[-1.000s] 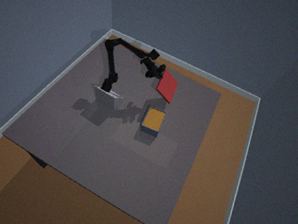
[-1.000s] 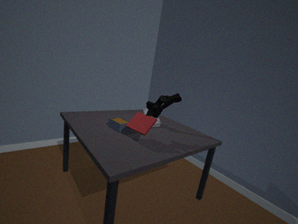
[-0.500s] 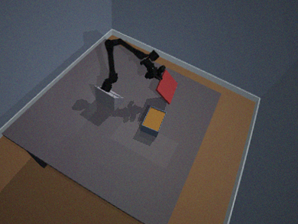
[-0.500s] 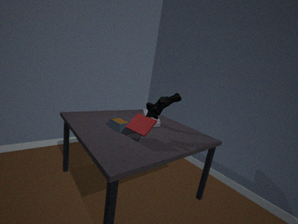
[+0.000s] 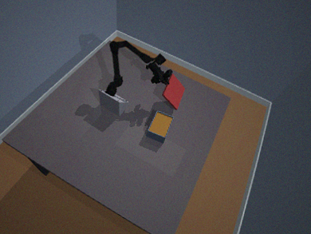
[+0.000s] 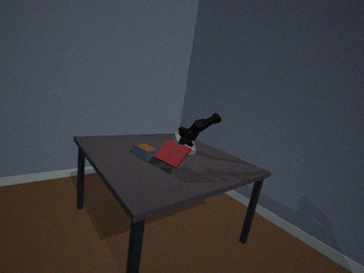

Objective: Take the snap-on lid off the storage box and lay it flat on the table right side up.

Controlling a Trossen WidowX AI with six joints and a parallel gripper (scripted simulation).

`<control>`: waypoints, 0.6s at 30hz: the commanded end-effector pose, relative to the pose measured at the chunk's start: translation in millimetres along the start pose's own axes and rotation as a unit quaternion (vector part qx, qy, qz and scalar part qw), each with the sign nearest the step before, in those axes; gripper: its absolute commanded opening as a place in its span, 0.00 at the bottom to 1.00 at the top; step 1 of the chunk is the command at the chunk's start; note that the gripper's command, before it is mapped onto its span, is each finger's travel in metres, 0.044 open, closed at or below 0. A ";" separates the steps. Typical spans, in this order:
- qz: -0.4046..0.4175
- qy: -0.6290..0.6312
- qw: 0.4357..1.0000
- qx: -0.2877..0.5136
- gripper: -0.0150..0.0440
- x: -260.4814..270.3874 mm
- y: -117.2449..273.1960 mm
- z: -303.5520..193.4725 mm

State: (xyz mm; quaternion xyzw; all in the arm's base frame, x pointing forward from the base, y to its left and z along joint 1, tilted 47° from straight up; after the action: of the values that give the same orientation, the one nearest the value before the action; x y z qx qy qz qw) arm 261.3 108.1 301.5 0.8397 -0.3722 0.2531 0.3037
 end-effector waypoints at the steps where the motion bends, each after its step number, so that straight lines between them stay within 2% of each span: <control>1: 0.005 -0.002 1.000 -0.003 0.25 -0.7 -1.8 1.1; 18: 0.005 -0.002 1.000 -0.003 0.25 -10.9 -10.4 0.5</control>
State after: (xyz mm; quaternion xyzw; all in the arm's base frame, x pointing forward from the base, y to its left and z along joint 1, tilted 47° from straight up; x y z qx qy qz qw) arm 261.9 118.5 291.9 0.8399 -0.3723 0.2531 0.3032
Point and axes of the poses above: the point midway between the two fingers, 35 mm back from their tips, its own y axis back along the fingers, its own x axis across the jaws, z = x × y, the point moved 5 cm from there along y, back along the fingers, and after that the axes turned 3 degrees about y, right-handed, at the moved point
